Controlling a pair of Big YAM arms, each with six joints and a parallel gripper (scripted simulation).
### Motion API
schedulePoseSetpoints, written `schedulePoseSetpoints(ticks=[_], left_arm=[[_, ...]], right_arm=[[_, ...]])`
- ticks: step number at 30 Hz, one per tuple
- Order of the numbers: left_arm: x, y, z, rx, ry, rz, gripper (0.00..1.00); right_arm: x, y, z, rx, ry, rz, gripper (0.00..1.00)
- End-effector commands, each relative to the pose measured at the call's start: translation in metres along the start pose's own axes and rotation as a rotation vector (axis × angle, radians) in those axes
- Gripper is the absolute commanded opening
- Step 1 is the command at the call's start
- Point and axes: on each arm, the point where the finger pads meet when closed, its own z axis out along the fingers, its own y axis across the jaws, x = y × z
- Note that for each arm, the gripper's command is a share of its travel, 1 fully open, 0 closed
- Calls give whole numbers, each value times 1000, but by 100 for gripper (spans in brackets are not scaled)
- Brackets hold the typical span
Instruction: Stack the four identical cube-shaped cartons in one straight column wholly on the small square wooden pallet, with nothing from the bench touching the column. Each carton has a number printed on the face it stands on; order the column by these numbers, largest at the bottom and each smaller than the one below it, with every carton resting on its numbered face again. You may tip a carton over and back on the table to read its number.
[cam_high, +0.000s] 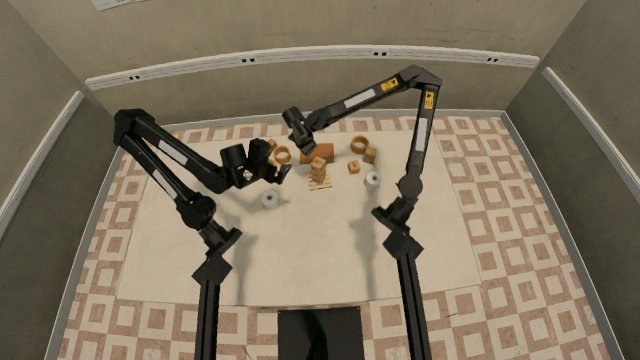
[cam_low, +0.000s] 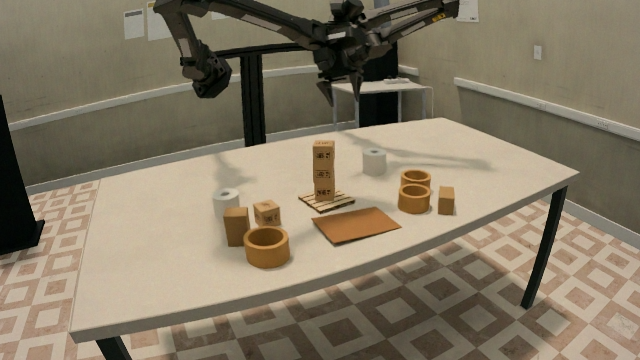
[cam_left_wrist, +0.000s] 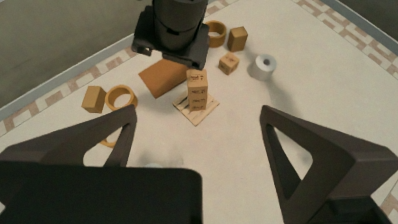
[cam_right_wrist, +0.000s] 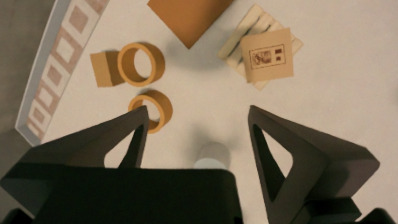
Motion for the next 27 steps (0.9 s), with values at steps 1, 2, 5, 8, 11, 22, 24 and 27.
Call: schedulePoseSetpoints(ticks=[1,2,5,8,11,22,24,27], left_arm=[[-3,0,0,-1,-6,6,100],[-3,0,0,-1,-6,6,100],[-3,0,0,-1,-6,6,100],[-3,0,0,-1,-6,6,100],[-3,0,0,-1,-6,6,100],[-13,-4,20,-6,6,18,100],[-16,-10,33,4,10,33,100],[-20,-20,54,21,13,47,100]], right_arm=[[12,1,-6,59,20,95,79],[16,0,-12,54,23,78,79],[18,-3,-15,63,26,28,79],[3,-15,5,103,28,-30,79],[-11,-14,15,100,53,-134,79],[-60,-55,86,76,191,-420,79],[-70,-69,101,71,210,-457,79],[-82,-82,118,53,216,-527,79]])
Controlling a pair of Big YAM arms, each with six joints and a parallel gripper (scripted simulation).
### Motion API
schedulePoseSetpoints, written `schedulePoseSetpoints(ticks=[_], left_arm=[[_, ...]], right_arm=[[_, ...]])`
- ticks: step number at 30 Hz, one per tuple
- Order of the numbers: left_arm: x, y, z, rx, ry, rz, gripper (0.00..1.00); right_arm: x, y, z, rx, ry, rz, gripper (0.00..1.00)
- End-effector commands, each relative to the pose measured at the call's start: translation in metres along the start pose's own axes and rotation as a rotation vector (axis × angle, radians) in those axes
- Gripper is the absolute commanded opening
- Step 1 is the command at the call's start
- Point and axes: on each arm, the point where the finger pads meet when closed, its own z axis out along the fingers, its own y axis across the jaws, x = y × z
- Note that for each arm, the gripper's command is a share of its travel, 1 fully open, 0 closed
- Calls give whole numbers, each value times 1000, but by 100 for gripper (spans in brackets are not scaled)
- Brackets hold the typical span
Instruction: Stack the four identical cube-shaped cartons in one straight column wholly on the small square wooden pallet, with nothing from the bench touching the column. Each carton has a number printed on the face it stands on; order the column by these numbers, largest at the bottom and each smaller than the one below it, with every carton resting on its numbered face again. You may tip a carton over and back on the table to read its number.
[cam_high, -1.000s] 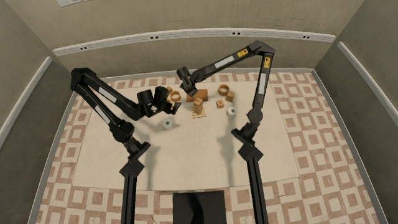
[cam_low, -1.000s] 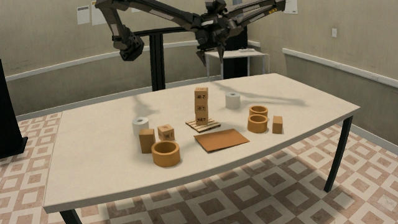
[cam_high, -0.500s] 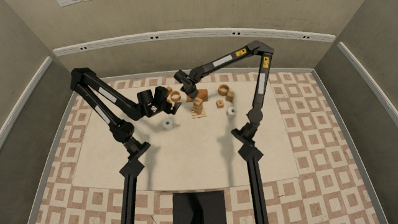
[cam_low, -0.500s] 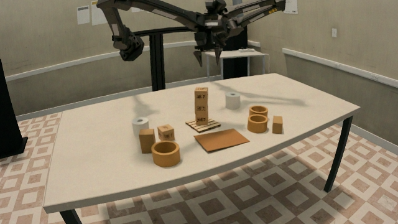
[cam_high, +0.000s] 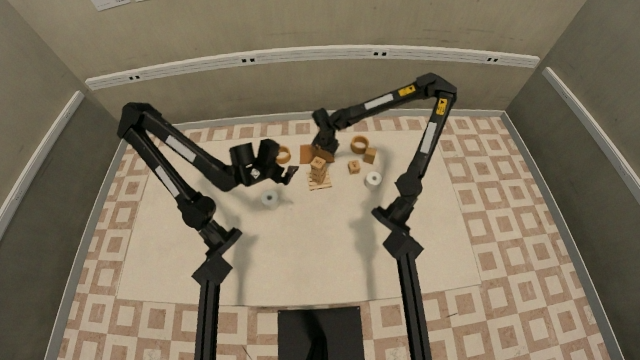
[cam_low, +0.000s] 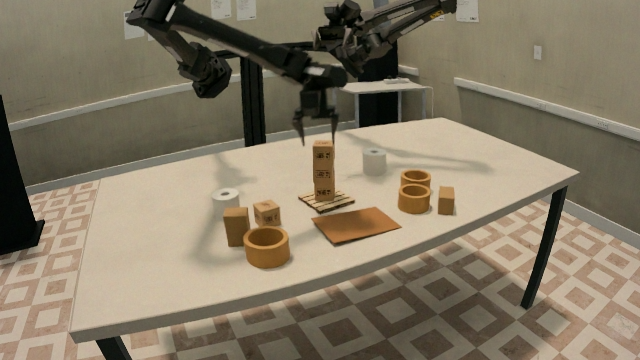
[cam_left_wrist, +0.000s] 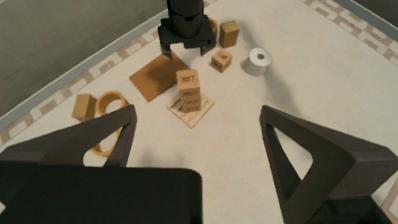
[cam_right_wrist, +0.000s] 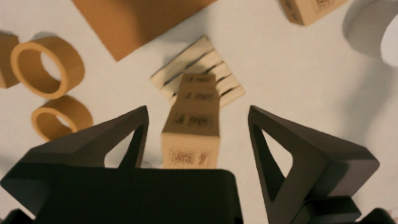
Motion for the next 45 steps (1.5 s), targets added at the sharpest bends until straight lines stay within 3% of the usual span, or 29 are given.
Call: schedulePoseSetpoints(ticks=[1,4,10,18,27,29,37,45], left_arm=[[-24,-4,33,-21,-5,-6,100],[-25,-7,41,-16,-4,0,100],[-23,-29,100,24,-5,32,100],[-5,-54,166,68,-21,51,100],[2,-62,183,86,-31,30,100],[11,-64,180,95,-15,40,100],[3,-66,174,104,-29,47,100],[3,-66,174,104,-29,47,100]], right_arm=[[-11,-18,21,-77,-41,-241,79],[-13,-21,28,-79,-49,-262,79],[-48,-65,63,-71,-113,-394,79],[-57,-127,98,-40,-141,-608,79],[-68,-156,105,-29,-171,-643,79],[-64,-154,108,-36,-165,-625,79],[-65,-146,104,-48,-175,-624,79],[-63,-149,123,-37,-160,-635,79]])
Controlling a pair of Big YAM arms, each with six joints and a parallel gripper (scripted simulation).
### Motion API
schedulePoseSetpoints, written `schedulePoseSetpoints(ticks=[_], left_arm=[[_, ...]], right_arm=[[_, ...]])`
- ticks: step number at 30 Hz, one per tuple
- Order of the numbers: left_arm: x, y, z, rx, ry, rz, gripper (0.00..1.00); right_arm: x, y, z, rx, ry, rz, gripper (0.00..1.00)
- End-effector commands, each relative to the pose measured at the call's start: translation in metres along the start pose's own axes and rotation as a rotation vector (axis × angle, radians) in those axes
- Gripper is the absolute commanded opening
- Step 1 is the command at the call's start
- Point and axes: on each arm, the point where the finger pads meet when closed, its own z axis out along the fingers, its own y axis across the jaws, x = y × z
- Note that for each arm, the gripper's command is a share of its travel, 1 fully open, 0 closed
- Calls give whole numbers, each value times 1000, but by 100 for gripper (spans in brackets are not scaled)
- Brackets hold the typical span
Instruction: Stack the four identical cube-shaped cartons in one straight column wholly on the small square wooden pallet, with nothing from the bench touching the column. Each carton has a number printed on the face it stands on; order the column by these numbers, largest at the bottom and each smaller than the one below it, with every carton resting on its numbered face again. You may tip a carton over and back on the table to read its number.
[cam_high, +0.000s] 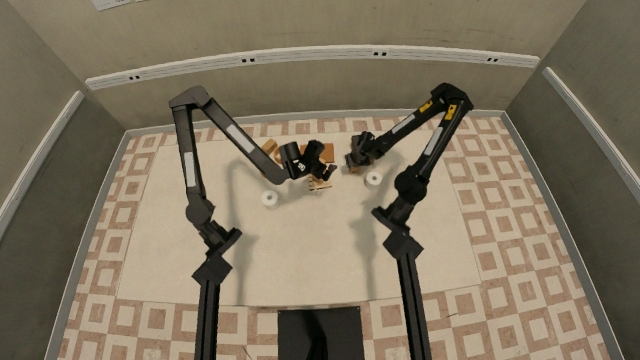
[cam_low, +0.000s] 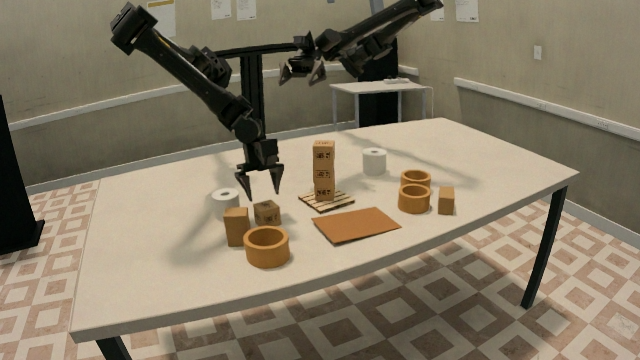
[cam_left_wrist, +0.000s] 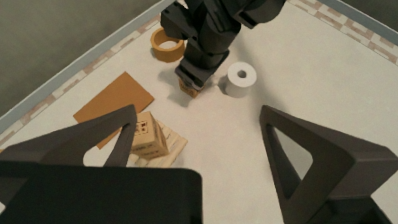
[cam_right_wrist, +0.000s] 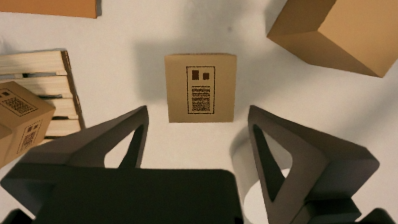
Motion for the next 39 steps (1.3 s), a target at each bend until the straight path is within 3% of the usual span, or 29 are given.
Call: schedulePoseSetpoints(ticks=[1,39], left_arm=[[-3,0,0,-4,-9,8,100],[-3,0,0,-4,-9,8,100]], right_arm=[[5,-4,12,12,10,-13,79],[6,-4,63,12,9,-14,79]])
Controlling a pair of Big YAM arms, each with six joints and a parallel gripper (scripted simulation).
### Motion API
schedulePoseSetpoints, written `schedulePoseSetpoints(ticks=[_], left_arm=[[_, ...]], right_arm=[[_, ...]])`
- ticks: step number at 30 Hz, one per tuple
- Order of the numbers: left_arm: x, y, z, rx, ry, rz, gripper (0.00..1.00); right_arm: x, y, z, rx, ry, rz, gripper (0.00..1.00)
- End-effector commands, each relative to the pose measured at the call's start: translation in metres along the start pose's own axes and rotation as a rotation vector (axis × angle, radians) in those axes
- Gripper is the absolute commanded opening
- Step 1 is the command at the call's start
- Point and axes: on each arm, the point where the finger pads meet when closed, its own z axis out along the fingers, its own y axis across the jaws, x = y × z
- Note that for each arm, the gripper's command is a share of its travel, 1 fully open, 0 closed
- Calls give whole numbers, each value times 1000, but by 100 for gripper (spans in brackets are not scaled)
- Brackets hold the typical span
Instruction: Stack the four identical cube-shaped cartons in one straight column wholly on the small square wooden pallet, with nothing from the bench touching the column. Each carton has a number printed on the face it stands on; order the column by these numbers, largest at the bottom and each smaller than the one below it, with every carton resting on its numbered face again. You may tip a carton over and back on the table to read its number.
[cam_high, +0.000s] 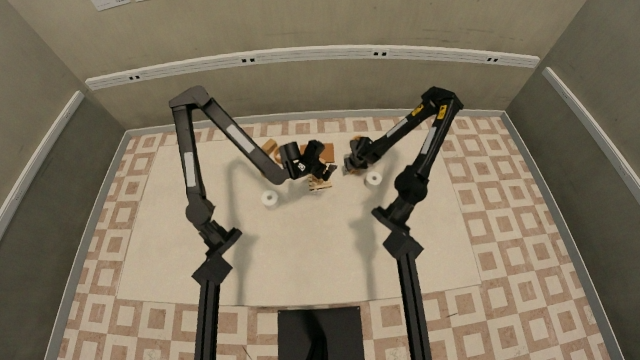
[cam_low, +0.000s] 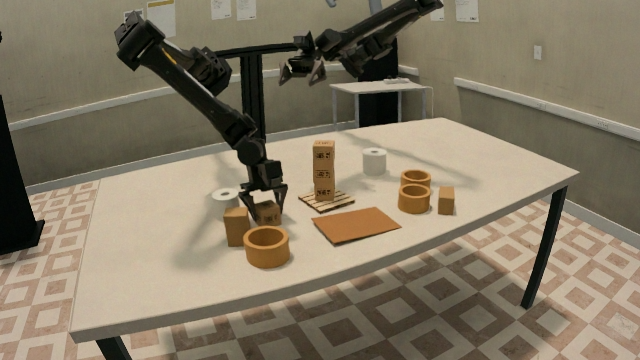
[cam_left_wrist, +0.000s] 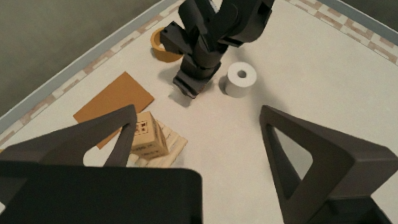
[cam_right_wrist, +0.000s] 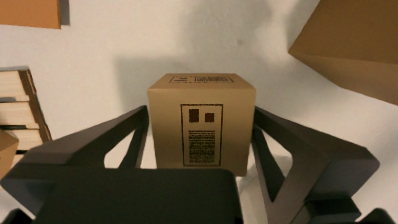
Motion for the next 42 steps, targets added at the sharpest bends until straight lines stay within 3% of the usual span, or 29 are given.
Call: schedulePoseSetpoints(ticks=[1,4,5,11,24,28,32,36,38,42], left_arm=[[-3,0,0,-4,-9,8,100],[-3,0,0,-4,-9,8,100],[-3,0,0,-4,-9,8,100],[-3,0,0,-4,-9,8,100],[-3,0,0,-4,-9,8,100],[-3,0,0,-4,-9,8,100],[-3,0,0,-4,-9,8,100],[-3,0,0,-4,-9,8,100],[-3,0,0,-4,-9,8,100],[-3,0,0,-4,-9,8,100]], right_arm=[[6,-4,11,11,9,-11,79],[6,-4,11,10,12,-12,79],[5,-5,11,11,10,-11,71],[-1,-1,5,2,-1,-6,62],[-1,-1,5,2,-1,-6,49],[-1,-1,5,2,-1,-6,4],[-8,3,-11,-7,-10,-7,49],[-16,3,-43,-7,-10,-2,50],[-16,3,-43,-7,-10,-2,50],[-30,3,-100,-7,-10,-1,50]])
